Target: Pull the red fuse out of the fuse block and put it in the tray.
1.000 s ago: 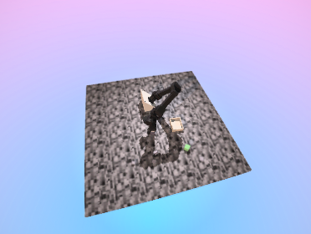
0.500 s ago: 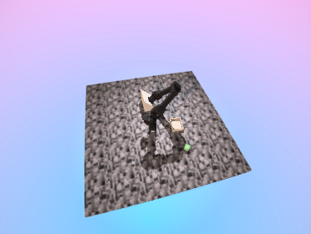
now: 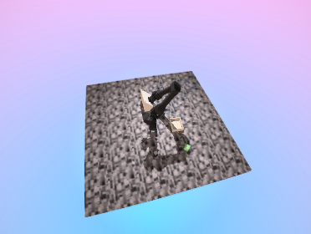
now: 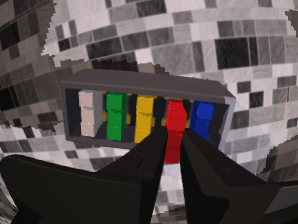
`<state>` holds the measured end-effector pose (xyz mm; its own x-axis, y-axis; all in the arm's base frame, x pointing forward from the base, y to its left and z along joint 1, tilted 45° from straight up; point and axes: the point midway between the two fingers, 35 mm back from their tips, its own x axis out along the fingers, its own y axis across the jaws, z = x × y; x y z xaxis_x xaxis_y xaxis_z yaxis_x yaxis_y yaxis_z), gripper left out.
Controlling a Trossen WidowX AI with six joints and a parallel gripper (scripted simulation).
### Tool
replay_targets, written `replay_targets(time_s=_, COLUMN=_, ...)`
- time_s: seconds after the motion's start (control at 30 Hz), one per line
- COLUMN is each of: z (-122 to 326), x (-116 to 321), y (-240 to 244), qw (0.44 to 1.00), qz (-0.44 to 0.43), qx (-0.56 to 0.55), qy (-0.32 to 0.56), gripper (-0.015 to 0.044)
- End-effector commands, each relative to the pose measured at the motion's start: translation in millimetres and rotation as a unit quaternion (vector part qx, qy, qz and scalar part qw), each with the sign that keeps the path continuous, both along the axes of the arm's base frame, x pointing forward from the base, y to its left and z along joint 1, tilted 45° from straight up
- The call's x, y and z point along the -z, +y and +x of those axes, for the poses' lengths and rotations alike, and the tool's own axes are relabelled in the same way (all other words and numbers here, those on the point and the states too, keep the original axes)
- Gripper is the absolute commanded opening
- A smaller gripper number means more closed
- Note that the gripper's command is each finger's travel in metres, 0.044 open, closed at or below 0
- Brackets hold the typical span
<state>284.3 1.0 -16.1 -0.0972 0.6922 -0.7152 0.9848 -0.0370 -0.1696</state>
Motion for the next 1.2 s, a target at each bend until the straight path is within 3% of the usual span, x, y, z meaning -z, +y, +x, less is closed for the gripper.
replay_targets(time_s=0.0, z=0, x=-1, y=-2, qw=1.0, qz=-0.002, qx=-0.002, qy=-0.001, gripper=0.0)
replay_targets(time_s=1.17, z=2, x=-14, y=-14, qw=1.0, qz=-0.001, qx=-0.001, qy=-0.001, gripper=0.0)
